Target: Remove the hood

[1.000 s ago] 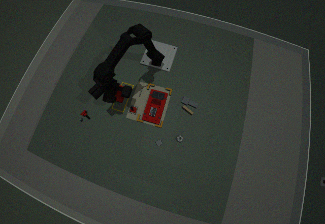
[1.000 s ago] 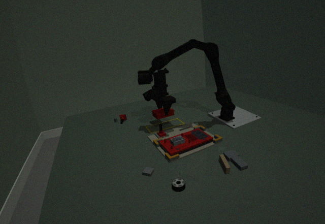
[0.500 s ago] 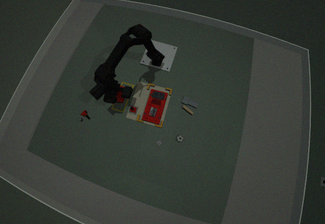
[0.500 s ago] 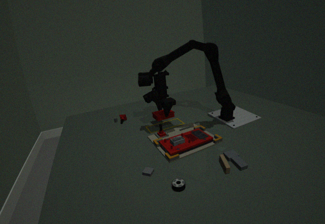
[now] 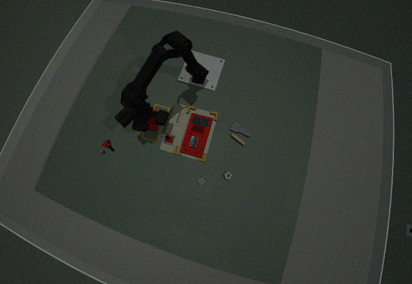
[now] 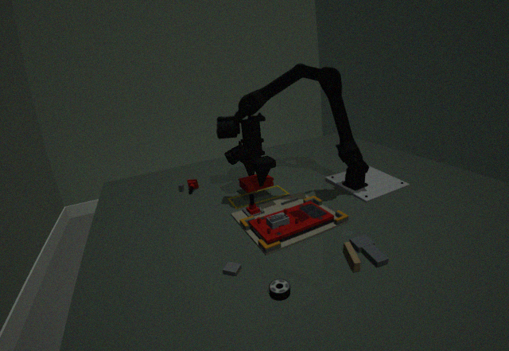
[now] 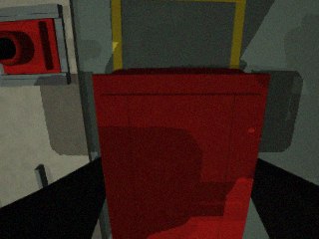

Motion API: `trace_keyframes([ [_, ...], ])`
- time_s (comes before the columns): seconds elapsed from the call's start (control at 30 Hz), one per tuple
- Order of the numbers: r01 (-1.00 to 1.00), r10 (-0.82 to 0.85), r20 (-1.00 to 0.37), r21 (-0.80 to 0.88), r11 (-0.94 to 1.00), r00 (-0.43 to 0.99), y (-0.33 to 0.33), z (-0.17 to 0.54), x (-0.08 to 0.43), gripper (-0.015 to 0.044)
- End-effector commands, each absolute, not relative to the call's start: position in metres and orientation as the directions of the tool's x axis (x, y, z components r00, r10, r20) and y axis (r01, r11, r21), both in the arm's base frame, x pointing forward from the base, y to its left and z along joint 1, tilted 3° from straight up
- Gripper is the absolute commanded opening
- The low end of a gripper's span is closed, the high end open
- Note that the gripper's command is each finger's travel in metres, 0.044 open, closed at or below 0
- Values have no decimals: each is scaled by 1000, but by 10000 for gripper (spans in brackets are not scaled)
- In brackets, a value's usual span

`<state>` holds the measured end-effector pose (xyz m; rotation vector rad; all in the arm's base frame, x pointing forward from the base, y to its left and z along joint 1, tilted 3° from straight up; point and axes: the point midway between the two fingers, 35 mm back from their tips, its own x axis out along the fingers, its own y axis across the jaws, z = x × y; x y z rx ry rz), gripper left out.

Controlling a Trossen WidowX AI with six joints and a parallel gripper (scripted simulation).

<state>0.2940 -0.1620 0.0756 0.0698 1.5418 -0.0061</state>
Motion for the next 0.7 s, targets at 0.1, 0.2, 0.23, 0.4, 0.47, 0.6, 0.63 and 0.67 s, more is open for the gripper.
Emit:
trace_keyframes([
  [0.1,48,37,-999,39,998,26,-162,70,293,0],
  [0.2,48,37,-999,39,998,26,-162,68,293,0],
  [0.23,48,37,-999,39,998,26,-162,67,293,0],
  [0.4,48,38,-999,39,998,26,-161,64,293,0],
  [0.47,48,38,-999,39,998,26,-161,63,293,0],
  [0.6,48,38,-999,39,998,26,-161,60,292,0],
  [0.63,48,38,-999,39,998,26,-161,60,292,0],
  [0.67,48,38,-999,39,998,26,-161,59,292,0],
])
